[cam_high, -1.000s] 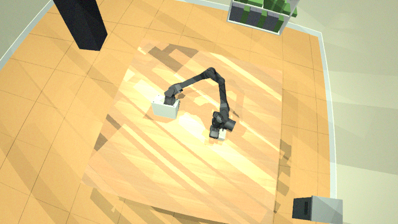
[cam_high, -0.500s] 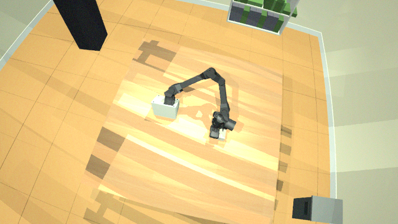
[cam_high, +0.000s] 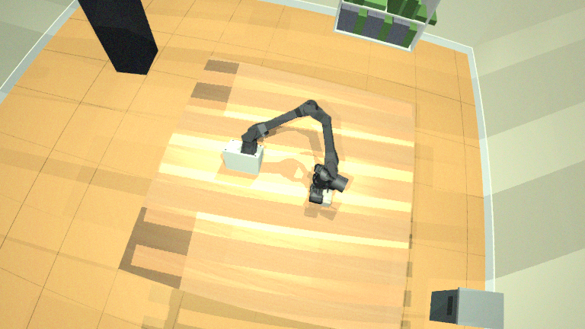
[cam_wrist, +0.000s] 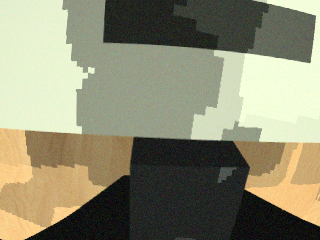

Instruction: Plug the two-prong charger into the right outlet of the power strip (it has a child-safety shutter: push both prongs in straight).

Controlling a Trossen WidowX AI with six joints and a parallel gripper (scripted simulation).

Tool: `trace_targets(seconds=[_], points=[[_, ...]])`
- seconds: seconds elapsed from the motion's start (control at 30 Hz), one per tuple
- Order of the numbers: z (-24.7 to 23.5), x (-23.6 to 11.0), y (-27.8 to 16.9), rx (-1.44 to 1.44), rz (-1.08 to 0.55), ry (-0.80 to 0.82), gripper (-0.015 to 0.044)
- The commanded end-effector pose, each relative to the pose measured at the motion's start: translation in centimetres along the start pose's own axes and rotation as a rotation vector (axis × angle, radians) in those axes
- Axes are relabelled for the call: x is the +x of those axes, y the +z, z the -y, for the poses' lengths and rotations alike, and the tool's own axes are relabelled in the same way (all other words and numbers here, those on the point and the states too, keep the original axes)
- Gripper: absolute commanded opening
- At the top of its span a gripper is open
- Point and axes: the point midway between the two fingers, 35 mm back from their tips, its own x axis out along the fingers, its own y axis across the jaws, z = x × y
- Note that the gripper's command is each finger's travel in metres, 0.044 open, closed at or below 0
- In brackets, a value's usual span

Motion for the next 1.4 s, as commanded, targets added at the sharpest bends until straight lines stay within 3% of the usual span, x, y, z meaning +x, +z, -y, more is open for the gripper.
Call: trace_targets(seconds=[0.0, 1.37], points=[[-0.1, 0.0, 0.3, 0.004, 0.002, 0.005, 0.0], [-0.1, -0.2, 1.6, 0.004, 0.002, 0.005, 0.0]])
